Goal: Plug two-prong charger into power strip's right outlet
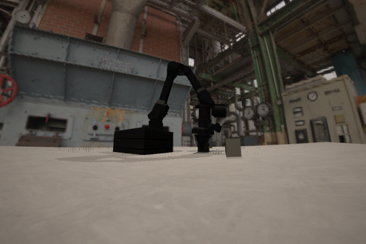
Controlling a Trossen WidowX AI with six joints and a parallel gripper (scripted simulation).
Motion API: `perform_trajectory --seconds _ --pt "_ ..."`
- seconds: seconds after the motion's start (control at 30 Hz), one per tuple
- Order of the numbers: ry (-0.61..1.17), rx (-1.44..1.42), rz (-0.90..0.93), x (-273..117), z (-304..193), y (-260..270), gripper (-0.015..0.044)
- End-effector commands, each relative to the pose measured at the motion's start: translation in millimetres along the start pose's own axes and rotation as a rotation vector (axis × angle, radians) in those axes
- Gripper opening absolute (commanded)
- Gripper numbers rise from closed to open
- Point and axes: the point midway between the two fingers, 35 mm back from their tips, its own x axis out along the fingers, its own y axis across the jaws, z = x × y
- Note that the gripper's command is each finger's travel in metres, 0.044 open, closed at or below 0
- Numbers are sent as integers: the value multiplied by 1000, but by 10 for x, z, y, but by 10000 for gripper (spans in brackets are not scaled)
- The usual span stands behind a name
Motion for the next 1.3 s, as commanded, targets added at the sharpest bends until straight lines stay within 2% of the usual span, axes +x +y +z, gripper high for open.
perform_trajectory --seconds 0.0,0.2,0.3,0.33,0.8,1.27 --pt "0 0 0 -3 2 1 125" --pt "0 0 0 -3 2 1 85" --pt "0 0 0 -41 2 2 6" --pt "0 1 0 -66 2 3 0" --pt "5 4 -3 -546 -91 6 0" --pt "0 -16 -6 -509 4 -176 0"
